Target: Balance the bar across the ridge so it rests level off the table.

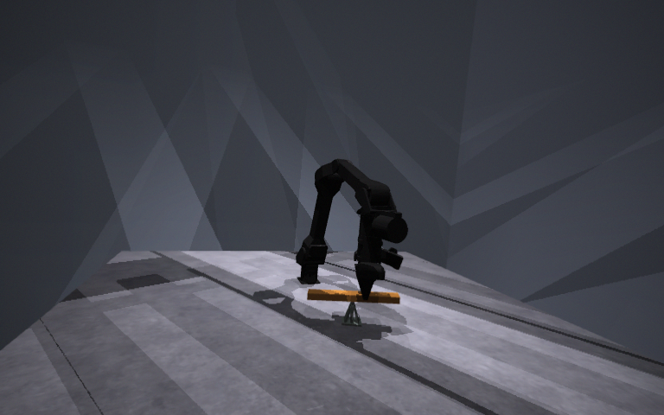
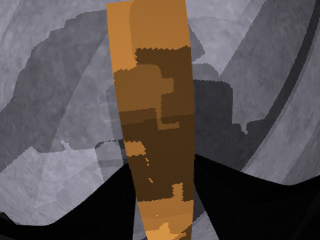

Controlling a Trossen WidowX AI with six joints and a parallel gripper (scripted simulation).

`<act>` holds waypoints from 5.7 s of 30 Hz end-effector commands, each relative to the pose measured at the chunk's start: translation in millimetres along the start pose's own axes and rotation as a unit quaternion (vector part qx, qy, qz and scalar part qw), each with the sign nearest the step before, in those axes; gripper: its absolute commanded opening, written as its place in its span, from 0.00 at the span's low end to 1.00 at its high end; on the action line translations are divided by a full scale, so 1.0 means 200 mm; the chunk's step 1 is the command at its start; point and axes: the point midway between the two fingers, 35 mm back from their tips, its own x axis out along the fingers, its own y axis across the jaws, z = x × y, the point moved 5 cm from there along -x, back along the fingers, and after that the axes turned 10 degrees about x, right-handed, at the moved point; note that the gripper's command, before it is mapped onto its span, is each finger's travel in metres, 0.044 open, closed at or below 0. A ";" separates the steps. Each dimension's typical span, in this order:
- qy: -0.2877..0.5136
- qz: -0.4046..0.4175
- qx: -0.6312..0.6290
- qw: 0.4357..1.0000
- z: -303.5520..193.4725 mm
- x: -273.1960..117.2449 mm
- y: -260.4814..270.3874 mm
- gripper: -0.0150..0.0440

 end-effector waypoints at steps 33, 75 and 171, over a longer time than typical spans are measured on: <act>-0.001 0.001 -0.001 1.000 0.00 0.02 0.00 0.25; -0.001 0.001 -0.001 1.000 0.00 0.03 0.00 0.25; -0.001 -0.001 -0.001 1.000 0.00 0.02 0.00 0.57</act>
